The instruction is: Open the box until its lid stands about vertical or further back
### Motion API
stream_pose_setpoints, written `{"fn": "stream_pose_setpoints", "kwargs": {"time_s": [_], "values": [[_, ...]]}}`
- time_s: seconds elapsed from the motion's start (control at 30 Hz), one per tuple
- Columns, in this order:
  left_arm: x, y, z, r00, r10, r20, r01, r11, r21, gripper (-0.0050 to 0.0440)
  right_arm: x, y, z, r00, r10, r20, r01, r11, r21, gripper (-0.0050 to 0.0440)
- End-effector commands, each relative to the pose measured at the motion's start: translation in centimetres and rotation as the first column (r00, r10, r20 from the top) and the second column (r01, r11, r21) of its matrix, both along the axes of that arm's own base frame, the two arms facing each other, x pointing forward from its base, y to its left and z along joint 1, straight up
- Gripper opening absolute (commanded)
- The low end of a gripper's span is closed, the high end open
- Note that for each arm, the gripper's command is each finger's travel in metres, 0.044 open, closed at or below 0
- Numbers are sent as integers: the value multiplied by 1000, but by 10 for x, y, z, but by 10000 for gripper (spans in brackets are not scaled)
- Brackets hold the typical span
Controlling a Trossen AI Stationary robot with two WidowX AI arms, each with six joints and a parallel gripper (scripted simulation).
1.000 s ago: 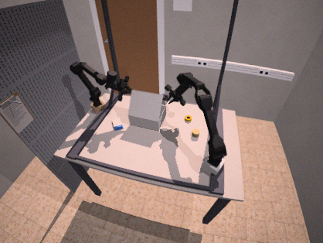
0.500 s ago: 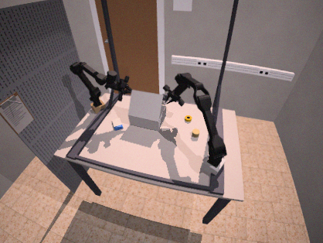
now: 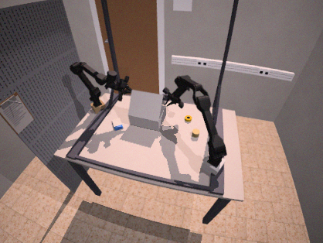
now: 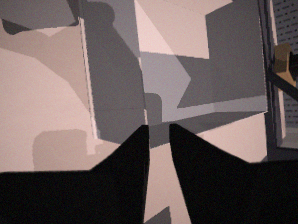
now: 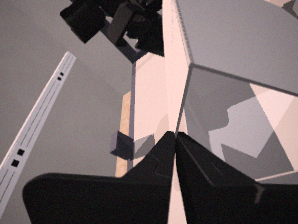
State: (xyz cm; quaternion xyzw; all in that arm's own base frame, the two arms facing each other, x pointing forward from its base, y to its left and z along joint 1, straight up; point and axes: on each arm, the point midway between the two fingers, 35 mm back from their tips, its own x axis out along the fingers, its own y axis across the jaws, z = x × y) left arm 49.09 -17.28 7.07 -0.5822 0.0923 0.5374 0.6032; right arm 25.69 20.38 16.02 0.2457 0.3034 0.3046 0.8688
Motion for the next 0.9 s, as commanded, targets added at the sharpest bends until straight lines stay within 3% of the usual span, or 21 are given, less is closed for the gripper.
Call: {"fn": "stream_pose_setpoints", "kwargs": {"time_s": [0.0, 0.23, 0.57, 0.63, 0.87], "values": [[1, 1, -6, 1000, 22, 11, -22, 1000, -14, 60, 2, 1, 9, 1000, 0, 23, -1, 1000, 13, 4], [2, 0, -20, 998, 56, 22, -55, 998, -28, 60, 2, 1, 9, 1000, 0, 23, -1, 1000, 13, 4], [2, -1, -20, 998, 53, 21, -52, 998, -29, 60, 2, 1, 9, 1000, 0, 23, -1, 1000, 13, 4], [3, -1, -10, 998, 52, 39, -51, 998, -37, 60, 2, 1, 9, 1000, 0, 23, -1, 1000, 13, 4], [3, -1, -10, 998, 52, 39, -51, 998, -37, 35, 2, 1, 9, 1000, 0, 23, -1, 1000, 13, 4]]}}
